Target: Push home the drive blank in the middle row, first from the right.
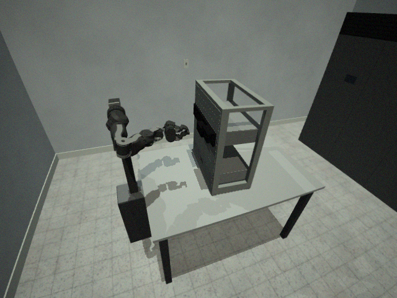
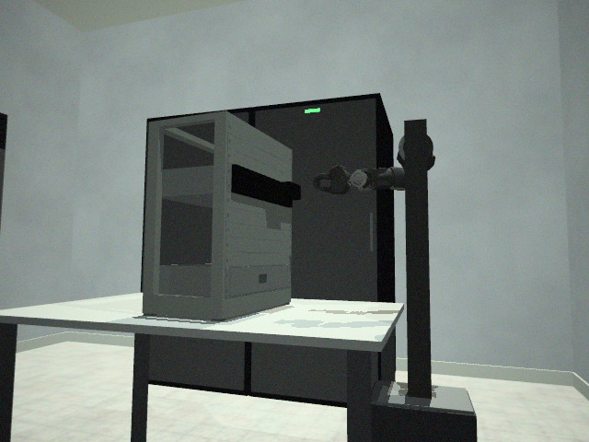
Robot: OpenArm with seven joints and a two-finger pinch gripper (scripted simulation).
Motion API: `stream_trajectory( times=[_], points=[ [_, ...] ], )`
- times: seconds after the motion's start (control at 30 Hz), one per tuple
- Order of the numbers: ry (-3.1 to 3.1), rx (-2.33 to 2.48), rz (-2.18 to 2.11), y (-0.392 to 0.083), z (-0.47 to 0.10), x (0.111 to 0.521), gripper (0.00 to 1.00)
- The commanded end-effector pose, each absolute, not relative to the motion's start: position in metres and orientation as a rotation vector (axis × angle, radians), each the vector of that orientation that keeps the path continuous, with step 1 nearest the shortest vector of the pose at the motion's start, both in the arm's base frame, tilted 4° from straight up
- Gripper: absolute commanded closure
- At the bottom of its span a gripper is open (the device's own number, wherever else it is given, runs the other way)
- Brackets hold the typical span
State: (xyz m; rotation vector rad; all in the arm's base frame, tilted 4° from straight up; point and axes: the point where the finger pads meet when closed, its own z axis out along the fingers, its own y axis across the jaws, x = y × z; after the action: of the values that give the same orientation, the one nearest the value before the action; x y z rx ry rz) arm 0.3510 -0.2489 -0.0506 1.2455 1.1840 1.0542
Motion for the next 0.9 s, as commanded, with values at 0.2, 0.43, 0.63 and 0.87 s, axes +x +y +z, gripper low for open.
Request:
stream_trajectory(
  times=[0.2,0.43,0.63,0.87],
  points=[
    [1.184,1.242,1.059,-0.248,-0.049,0.352,1.0],
    [1.185,1.245,1.058,-0.256,-0.066,0.355,1.0],
    [1.185,1.246,1.058,-0.272,-0.101,0.361,1.0],
    [1.185,1.246,1.058,-0.272,-0.101,0.364,1.0]
  ],
)
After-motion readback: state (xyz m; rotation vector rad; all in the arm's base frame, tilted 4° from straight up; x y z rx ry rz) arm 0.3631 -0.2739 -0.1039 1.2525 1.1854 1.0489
